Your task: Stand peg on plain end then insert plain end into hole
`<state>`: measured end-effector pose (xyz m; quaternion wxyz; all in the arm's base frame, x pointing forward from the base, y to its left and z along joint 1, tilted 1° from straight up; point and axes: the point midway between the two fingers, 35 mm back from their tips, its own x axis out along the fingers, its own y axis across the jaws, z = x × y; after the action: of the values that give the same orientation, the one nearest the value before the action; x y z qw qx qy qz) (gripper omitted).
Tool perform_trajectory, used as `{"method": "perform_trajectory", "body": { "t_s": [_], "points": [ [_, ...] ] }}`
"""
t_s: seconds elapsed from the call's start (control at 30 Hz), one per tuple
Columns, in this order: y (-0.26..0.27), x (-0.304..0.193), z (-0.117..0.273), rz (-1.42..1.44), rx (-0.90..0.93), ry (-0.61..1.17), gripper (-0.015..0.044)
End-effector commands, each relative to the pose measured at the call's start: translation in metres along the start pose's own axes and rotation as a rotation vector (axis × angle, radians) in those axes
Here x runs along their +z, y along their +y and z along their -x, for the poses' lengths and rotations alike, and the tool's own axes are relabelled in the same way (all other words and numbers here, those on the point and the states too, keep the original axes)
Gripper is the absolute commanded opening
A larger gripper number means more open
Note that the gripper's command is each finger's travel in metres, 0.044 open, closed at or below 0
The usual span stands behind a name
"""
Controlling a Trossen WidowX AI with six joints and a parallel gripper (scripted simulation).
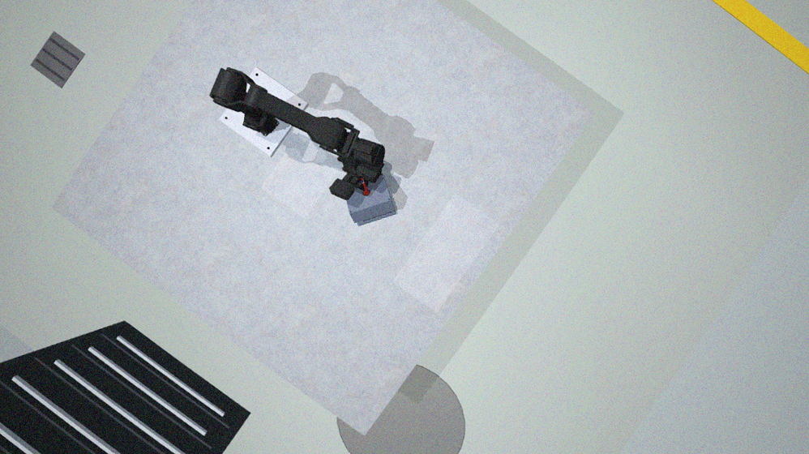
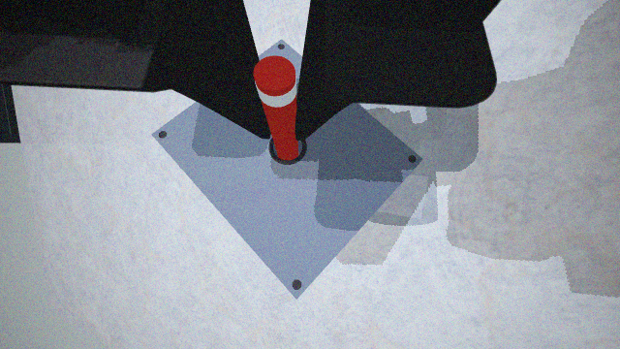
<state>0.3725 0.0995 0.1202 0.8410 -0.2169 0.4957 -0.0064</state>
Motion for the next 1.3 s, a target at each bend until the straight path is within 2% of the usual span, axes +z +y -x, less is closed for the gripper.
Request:
{"method": "perform_trajectory", "body": {
  "t_s": [0.0, 0.77, 1.27],
  "points": [
    [0.0010, -0.0005, -0.0027, 0.005, 0.004, 0.001, 0.0000],
    [0.0006, -0.0009, -0.0070, 0.001, 0.000, 0.001, 0.0000],
    [0.0007, -0.0005, -0.0046, 0.001, 0.000, 0.002, 0.0394]
  ]
}}
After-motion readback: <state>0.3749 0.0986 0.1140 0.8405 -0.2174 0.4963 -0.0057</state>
